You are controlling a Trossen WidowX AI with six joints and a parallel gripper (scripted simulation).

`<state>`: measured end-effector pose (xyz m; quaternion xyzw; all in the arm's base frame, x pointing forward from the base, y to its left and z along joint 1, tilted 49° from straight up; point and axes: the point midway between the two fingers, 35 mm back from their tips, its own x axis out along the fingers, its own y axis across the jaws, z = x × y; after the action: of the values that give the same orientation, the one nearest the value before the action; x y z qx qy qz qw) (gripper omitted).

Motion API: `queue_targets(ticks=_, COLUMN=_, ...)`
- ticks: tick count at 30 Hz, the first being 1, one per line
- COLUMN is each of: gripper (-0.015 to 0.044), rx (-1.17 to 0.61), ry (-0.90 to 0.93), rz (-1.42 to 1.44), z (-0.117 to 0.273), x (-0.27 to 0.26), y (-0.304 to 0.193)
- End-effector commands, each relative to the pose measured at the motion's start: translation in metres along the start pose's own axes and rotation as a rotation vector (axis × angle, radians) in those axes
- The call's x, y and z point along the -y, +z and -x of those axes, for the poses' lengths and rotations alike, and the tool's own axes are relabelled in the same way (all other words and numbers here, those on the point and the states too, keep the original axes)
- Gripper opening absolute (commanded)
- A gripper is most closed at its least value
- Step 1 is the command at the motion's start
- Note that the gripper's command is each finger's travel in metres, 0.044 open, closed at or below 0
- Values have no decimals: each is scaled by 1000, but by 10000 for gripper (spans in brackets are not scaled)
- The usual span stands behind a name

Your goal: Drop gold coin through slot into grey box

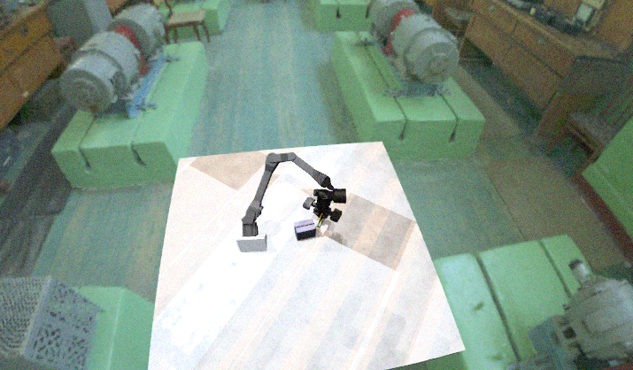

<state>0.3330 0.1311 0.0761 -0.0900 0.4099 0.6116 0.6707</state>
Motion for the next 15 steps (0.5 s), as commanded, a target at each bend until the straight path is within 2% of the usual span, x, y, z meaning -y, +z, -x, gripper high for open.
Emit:
queue_targets(ticks=1, gripper=0, rx=-2, ry=-7, rz=5, z=11, x=3, y=1)
queue_targets(ticks=15, gripper=0, rx=-5, ry=-9, rz=4, z=47, x=3, y=1)
